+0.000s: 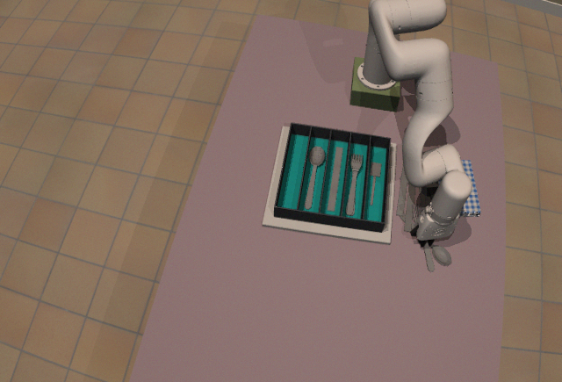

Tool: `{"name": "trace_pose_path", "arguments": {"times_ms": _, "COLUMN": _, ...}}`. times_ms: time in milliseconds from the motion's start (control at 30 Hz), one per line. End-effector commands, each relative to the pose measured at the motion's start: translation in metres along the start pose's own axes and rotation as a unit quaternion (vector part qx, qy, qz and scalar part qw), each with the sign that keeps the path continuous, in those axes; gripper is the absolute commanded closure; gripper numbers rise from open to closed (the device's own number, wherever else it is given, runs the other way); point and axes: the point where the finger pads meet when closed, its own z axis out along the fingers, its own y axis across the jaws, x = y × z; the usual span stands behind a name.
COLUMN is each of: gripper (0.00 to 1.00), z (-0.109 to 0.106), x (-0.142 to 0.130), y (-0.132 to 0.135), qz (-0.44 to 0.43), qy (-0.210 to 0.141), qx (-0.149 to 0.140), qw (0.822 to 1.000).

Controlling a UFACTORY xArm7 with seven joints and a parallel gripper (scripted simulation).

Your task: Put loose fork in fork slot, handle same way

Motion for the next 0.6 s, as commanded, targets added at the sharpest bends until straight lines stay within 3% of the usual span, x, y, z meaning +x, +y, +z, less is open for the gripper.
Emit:
{"name": "trace_pose_path", "arguments": {"times_ms": 0, "gripper": 0.95, "z": 0.0052, "x": 0.0033, "y": 0.0012, "qz": -0.001, "qy": 0.005, "qx": -0.001, "qw": 1.0}}
{"name": "trace_pose_path", "arguments": {"times_ms": 567, "gripper": 0.95, "z": 0.0027, "x": 0.0033, "y": 0.0012, "qz": -0.001, "qy": 0.005, "qx": -0.001, "qw": 1.0}}
